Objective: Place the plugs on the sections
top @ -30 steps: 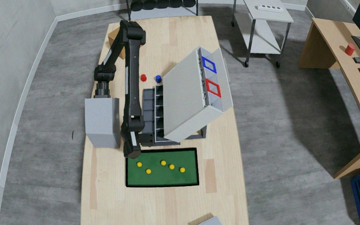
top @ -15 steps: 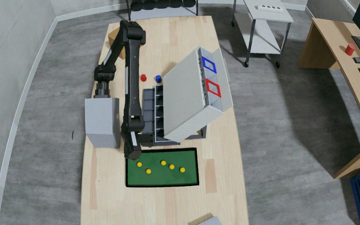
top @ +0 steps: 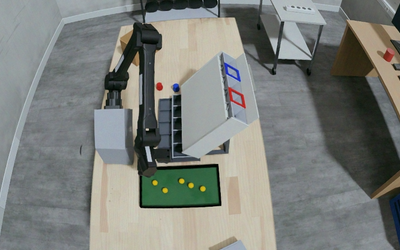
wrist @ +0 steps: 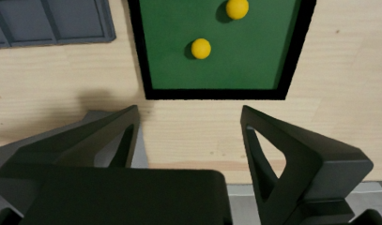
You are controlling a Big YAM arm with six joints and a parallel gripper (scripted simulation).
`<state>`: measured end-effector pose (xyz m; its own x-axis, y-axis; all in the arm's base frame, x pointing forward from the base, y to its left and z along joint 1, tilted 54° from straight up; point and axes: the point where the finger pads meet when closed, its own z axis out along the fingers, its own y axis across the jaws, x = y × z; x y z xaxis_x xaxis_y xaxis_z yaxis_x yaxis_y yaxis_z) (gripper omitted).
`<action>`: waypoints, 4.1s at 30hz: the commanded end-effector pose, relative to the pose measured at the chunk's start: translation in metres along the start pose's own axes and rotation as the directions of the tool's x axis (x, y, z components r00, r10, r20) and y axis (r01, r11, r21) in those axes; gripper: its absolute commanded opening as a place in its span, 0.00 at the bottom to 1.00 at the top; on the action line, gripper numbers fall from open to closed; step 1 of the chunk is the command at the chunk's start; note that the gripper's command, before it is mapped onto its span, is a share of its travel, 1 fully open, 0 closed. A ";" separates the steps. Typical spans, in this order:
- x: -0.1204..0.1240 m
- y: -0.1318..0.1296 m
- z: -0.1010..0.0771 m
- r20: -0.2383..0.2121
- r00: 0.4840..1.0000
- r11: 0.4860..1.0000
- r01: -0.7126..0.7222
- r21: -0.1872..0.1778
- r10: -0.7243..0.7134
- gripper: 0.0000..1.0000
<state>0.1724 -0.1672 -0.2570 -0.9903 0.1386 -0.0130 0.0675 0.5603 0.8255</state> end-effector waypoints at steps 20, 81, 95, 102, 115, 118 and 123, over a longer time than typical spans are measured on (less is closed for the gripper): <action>-0.014 -0.024 -0.010 0.014 1.000 1.000 0.009 0.022 -0.010 0.80; -0.013 -0.019 0.136 0.029 0.999 0.999 0.037 0.012 -0.038 0.80; -0.011 -0.018 0.140 0.041 0.998 0.999 0.045 0.019 -0.045 0.80; -0.011 -0.016 0.141 0.048 0.998 0.999 0.048 0.022 -0.049 0.80; -0.015 -0.019 0.133 0.058 0.997 0.998 0.051 0.027 -0.052 0.00; -0.015 -0.019 0.133 0.058 0.997 0.998 0.051 0.027 -0.052 0.00; -0.014 -0.019 0.133 0.059 0.997 0.998 0.051 0.027 -0.052 0.00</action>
<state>0.1959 -0.0626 -0.3465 -0.9858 0.1512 -0.0724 0.0282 0.5754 0.8174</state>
